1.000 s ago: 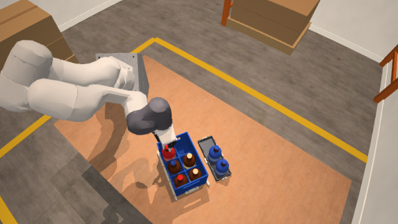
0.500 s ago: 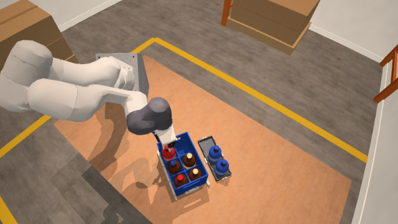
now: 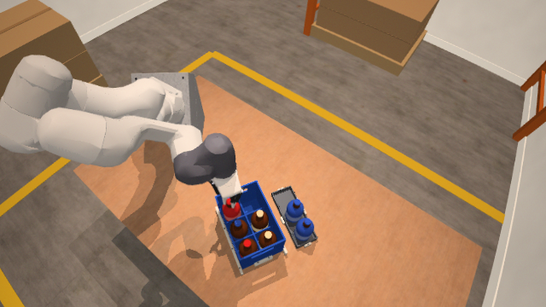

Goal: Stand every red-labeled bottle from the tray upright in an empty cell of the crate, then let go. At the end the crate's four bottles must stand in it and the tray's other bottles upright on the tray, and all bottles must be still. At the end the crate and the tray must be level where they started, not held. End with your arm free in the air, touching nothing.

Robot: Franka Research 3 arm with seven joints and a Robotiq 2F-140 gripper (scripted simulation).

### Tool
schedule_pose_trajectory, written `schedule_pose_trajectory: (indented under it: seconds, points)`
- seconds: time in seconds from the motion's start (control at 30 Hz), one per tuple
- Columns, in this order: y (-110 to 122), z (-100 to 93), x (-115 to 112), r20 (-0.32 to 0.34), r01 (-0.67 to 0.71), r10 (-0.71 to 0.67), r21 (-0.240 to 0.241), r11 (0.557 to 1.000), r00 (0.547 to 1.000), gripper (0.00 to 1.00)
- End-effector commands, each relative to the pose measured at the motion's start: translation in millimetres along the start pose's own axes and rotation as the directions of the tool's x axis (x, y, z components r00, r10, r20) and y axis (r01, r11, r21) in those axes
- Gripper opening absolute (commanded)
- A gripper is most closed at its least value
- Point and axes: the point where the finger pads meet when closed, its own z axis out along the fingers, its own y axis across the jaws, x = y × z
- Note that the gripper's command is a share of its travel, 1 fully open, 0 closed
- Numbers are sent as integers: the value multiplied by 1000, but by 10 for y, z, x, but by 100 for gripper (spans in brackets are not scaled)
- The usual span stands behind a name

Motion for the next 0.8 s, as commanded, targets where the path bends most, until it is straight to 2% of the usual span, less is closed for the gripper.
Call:
schedule_pose_trajectory:
  seconds: [0.0, 0.77]
  points:
    - [-38, -15, 2, 1, -3, 3, 10, 1000, 1000, 0]
    - [-40, 18, 3, 1, -3, 3, 10, 1000, 1000, 0]
